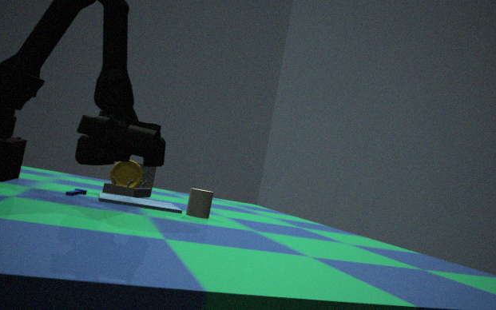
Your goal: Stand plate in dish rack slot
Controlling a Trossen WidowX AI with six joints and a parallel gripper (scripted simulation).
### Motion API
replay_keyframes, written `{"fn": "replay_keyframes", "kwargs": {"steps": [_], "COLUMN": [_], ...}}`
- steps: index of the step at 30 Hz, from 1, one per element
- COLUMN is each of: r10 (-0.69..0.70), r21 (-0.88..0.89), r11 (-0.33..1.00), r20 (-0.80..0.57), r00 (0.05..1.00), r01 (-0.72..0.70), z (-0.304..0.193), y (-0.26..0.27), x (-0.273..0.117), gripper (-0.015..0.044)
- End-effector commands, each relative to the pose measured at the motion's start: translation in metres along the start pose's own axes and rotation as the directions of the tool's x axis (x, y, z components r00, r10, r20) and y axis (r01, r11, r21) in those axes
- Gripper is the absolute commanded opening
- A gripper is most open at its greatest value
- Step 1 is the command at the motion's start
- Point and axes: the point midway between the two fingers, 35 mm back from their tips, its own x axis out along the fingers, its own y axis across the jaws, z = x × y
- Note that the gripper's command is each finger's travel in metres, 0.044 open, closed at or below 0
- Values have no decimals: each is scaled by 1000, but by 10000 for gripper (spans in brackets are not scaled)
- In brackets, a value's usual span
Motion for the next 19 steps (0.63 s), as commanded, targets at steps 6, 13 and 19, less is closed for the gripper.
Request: {"fn": "replay_keyframes", "kwargs": {"steps": [6, 13, 19], "r10": [-33, -33, -12], "r21": [-92, -93, -2], "r11": [995, 995, 1000], "r20": [36, 37, -37], "r00": [999, 999, 999], "r01": [36, 37, 12], "z": [87, 88, 87], "y": [-16, -17, -19], "x": [-23, -23, -23], "gripper": [400, 400, 400]}}
